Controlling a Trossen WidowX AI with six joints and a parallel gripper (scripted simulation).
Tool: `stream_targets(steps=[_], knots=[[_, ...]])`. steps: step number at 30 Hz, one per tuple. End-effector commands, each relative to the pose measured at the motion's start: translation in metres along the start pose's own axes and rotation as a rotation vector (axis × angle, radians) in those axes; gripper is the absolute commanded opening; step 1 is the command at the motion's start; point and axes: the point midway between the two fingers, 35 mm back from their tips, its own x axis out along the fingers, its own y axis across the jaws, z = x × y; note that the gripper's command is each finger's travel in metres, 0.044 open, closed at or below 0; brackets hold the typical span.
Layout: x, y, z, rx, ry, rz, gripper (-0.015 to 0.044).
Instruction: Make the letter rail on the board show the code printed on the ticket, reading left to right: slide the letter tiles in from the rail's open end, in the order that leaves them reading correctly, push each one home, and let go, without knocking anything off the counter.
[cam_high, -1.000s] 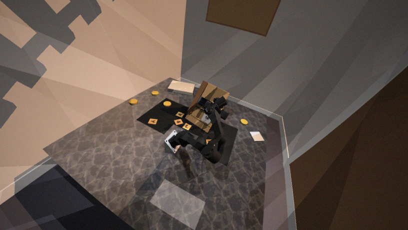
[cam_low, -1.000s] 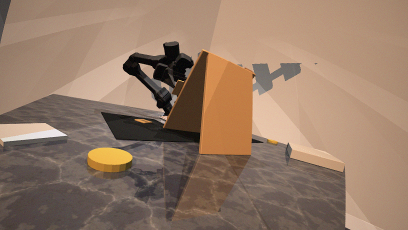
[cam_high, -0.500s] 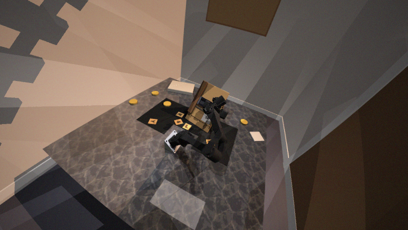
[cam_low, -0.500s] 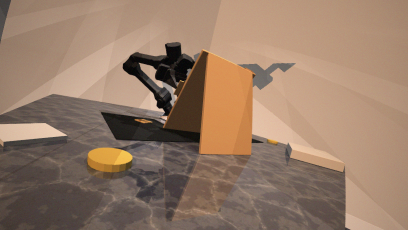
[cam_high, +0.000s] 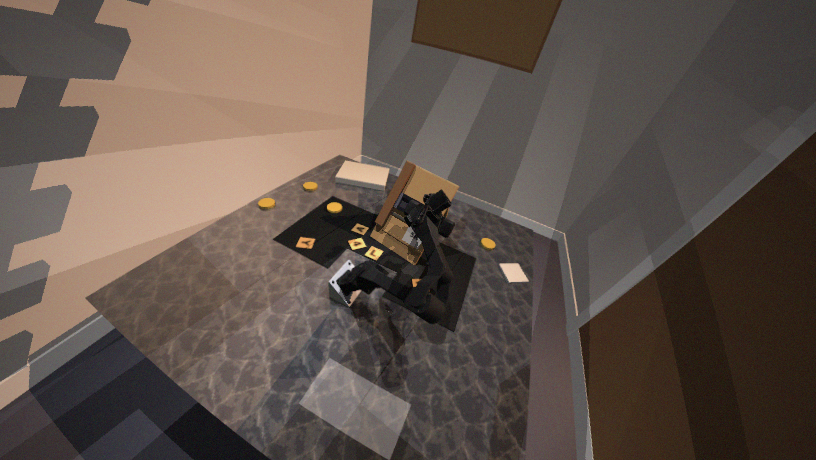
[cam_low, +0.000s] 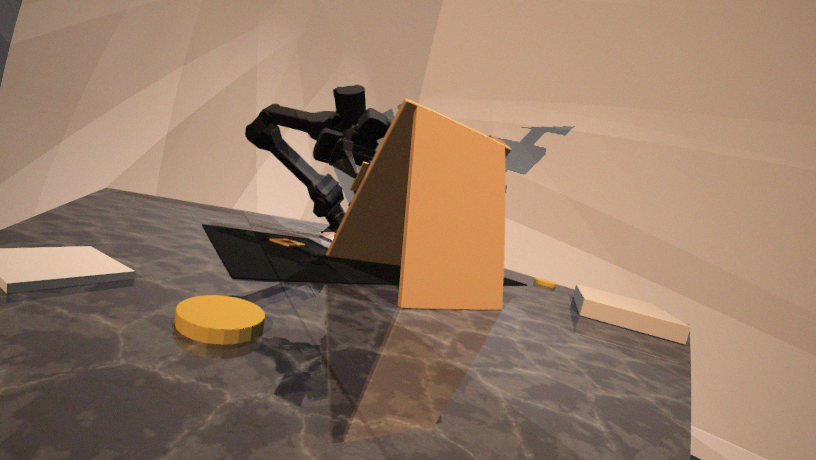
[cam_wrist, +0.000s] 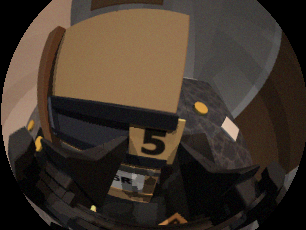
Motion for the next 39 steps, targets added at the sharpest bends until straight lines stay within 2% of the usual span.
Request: stream_targets(steps=[1,39], knots=[[0.0,0.001,0.0,0.005,0.002,-0.004,0.0],[0.0,0.03,-0.001,0.007,0.002,-0.004,0.0]])
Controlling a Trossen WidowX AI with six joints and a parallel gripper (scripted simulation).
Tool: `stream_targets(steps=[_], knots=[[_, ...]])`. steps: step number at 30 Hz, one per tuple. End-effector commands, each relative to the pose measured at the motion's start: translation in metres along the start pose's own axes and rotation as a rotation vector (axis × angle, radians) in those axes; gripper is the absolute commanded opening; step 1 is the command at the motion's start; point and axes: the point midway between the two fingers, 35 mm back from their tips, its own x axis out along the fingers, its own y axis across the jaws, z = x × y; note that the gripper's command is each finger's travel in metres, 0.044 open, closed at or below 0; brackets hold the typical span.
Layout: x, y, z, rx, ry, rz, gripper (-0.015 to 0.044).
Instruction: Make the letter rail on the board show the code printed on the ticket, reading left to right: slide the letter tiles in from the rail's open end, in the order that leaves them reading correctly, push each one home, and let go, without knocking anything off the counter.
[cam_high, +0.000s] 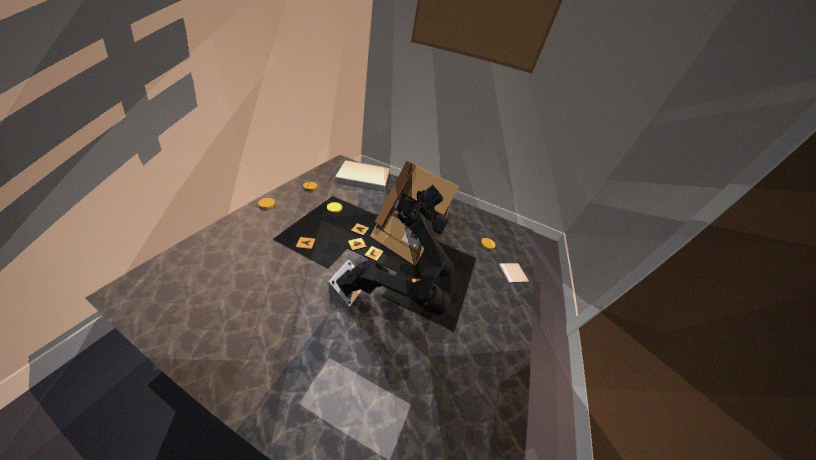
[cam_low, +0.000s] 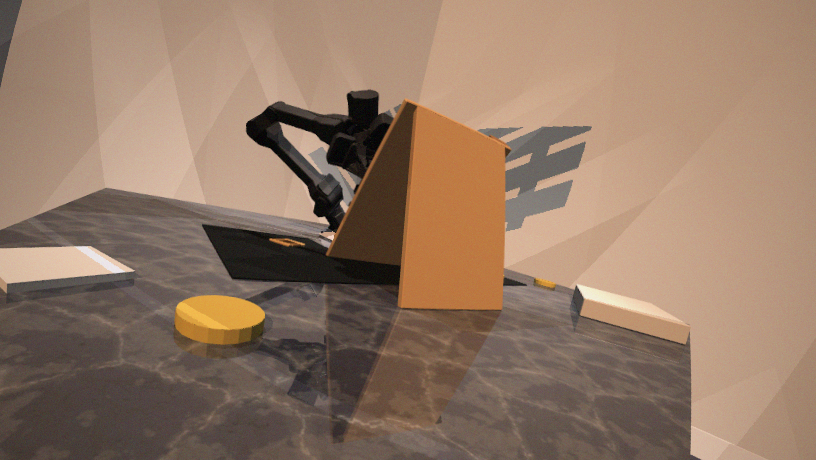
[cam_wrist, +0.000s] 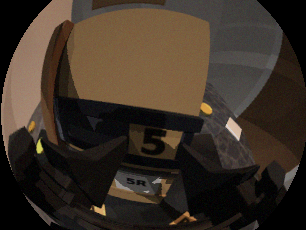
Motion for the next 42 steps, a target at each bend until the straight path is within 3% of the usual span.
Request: stream_targets(steps=[1,42], knots=[[0.0,0.004,0.0,0.004,0.001,-0.003,0.0],[0.0,0.03,0.0,0.005,0.001,-0.002,0.0]])
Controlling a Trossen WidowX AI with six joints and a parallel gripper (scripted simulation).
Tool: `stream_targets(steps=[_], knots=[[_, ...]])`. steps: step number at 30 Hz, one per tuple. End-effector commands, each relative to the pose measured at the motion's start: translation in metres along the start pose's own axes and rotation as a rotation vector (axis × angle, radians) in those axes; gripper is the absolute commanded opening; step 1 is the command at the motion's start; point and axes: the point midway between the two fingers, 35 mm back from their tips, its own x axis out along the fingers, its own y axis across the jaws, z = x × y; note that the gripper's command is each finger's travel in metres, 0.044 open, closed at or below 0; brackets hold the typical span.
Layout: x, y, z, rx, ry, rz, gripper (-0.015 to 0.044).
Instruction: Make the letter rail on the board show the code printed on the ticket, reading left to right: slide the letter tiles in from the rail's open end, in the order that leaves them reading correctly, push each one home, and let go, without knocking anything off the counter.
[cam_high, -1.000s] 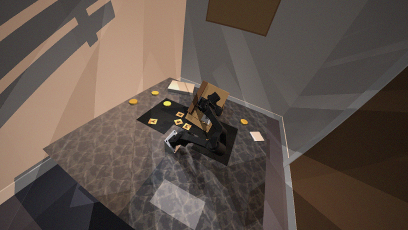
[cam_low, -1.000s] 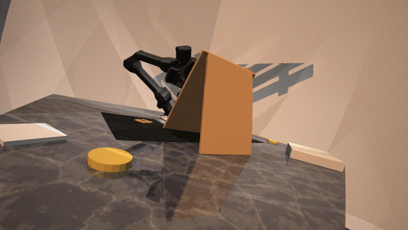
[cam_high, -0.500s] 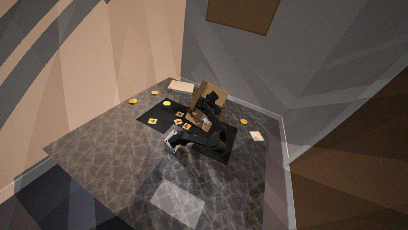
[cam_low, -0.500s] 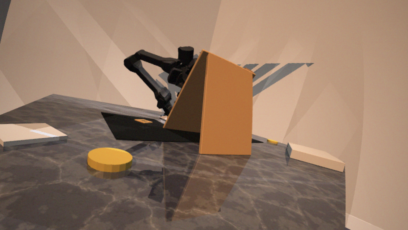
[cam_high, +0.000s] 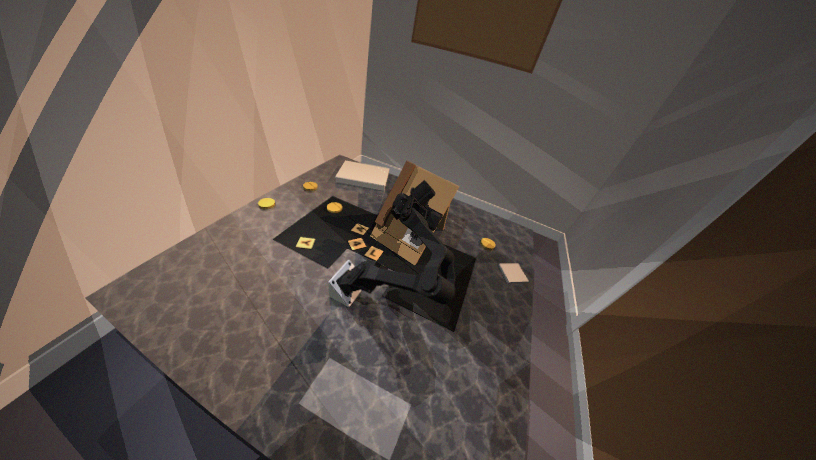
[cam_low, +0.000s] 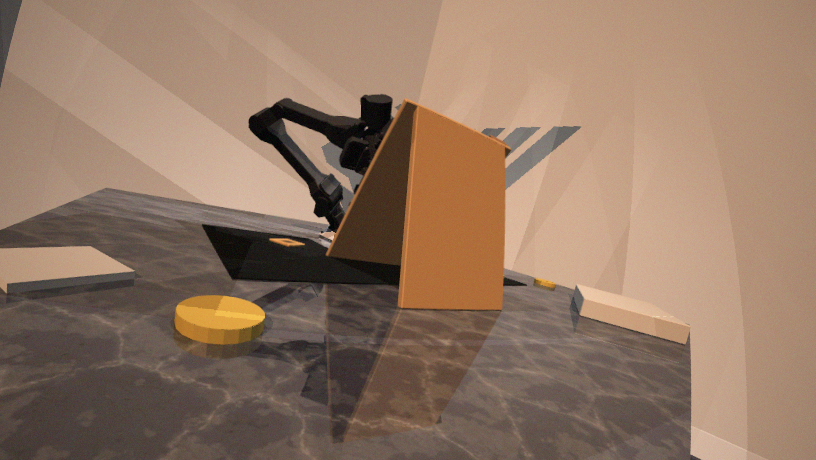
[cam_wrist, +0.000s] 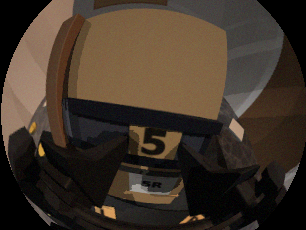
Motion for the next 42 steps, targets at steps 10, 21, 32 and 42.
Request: stream_targets(steps=[10,21,32,42], knots=[[0.0,0.009,0.0,0.004,0.001,-0.003,0.0],[0.0,0.015,0.0,0.004,0.001,-0.003,0.0],[0.0,0.022,0.0,0.005,0.001,-0.003,0.0],[0.0,0.027,0.0,0.005,0.001,-0.003,0.0]])
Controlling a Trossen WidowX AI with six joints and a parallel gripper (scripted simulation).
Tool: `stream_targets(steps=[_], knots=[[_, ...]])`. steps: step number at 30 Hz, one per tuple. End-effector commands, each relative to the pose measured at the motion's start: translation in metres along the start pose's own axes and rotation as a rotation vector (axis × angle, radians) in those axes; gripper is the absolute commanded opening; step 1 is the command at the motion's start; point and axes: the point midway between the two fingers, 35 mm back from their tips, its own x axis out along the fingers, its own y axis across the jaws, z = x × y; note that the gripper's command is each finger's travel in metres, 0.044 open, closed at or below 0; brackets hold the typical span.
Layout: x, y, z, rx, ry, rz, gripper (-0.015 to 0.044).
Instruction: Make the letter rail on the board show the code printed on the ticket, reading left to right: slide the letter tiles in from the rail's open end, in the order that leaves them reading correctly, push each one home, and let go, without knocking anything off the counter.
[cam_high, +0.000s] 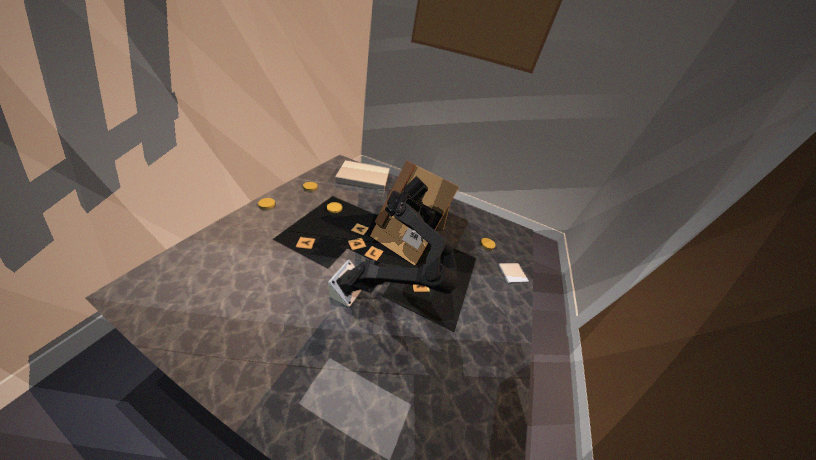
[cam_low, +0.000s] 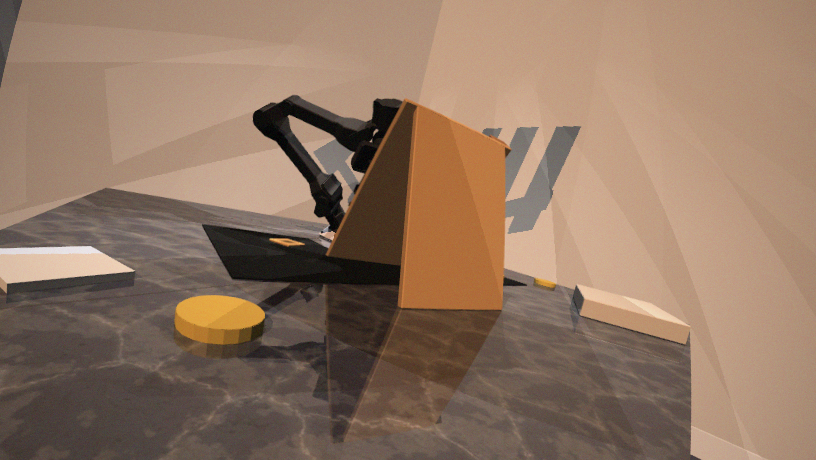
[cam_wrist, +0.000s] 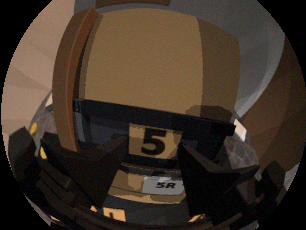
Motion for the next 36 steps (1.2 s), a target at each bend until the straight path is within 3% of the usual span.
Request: stream_targets(steps=[1,36], knots=[[0.0,0.002,0.0,0.006,0.0,-0.004,0.0],[0.0,0.022,0.001,0.007,0.0,-0.004,0.0]])
